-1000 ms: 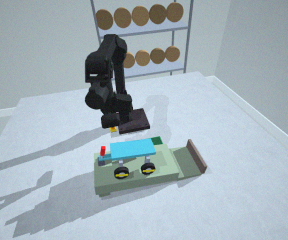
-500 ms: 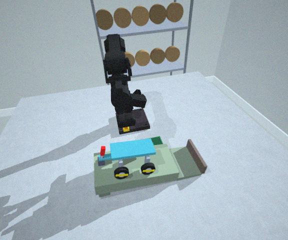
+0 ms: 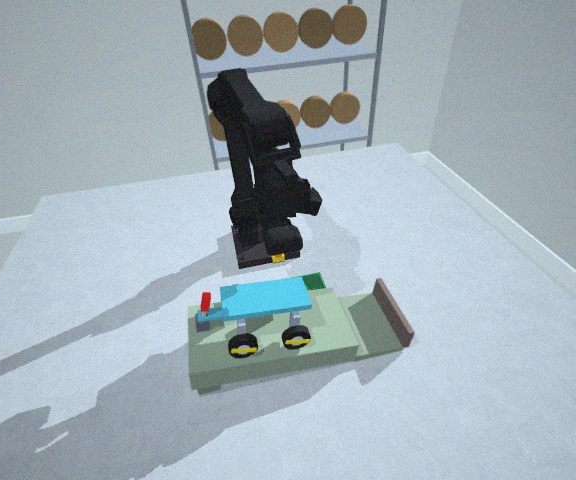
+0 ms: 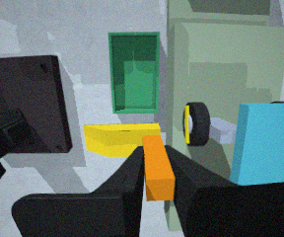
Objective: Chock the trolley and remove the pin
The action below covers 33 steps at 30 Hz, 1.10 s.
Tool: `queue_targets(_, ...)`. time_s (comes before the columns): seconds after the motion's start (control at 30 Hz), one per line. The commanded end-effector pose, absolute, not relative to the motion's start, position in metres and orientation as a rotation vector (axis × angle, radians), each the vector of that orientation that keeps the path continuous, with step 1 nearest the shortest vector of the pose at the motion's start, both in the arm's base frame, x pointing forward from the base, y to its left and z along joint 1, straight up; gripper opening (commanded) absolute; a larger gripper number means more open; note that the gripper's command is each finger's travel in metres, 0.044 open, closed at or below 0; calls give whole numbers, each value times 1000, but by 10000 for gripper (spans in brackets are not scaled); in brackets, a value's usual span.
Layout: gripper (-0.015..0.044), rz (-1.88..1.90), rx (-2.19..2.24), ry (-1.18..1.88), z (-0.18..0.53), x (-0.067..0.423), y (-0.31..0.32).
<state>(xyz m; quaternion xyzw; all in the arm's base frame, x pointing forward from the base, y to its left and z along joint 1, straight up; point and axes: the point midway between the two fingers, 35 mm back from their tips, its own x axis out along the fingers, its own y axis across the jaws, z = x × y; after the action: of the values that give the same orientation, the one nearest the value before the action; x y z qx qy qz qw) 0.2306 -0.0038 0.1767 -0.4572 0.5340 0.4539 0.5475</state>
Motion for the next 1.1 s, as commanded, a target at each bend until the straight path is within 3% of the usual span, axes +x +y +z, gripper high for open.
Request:
queue_targets(0.0, 0, 1066, -1085, 1265, 177, 238, 10)
queue_targets(0.7, 0, 1068, -1081, 1259, 175, 270, 89)
queue_targets(1.07, 0, 1279, -1304, 1150, 175, 272, 92)
